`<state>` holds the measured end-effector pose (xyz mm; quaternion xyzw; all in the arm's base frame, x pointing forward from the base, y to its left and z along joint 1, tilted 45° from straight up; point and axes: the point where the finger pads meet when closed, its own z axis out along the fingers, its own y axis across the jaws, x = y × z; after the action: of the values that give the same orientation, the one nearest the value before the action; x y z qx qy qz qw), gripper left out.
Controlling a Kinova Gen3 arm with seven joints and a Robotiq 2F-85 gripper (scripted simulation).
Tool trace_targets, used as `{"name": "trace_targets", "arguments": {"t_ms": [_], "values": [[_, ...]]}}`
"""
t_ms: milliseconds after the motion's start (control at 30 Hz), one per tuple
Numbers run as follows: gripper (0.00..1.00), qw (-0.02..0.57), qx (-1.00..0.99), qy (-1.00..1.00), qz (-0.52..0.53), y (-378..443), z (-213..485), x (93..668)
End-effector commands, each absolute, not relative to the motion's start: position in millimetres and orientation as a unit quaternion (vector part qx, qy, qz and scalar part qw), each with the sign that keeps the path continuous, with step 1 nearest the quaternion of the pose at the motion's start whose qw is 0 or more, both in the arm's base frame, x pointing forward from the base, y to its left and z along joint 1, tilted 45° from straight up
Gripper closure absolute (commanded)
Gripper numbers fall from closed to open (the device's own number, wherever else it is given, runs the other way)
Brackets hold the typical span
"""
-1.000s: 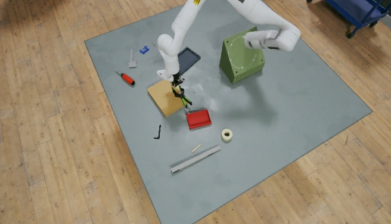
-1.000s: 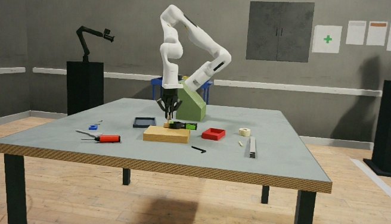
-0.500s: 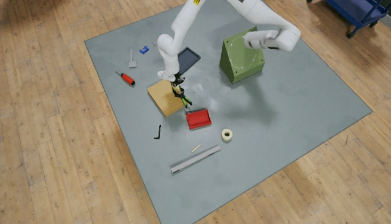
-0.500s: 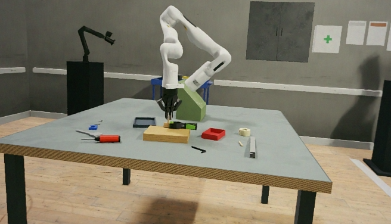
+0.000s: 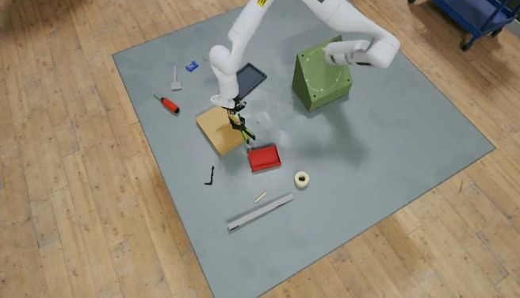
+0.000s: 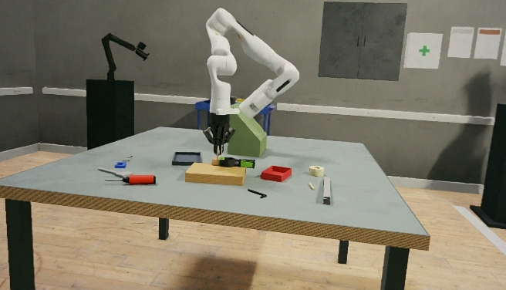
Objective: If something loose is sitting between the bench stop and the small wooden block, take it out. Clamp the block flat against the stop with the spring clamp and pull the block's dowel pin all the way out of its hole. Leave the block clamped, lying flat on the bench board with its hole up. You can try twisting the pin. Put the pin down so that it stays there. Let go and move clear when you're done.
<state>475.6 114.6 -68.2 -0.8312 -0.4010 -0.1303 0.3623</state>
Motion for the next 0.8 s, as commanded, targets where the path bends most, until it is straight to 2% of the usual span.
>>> {"name": "trace_targets", "arguments": {"t_ms": [0,767], "values": [[0.90,0.363,-0.836,-0.391,-0.127,113.4,-67.7,476.6],[0.90,0.373,-0.866,-0.319,-0.096,113.3,-67.5,476.6]]}}
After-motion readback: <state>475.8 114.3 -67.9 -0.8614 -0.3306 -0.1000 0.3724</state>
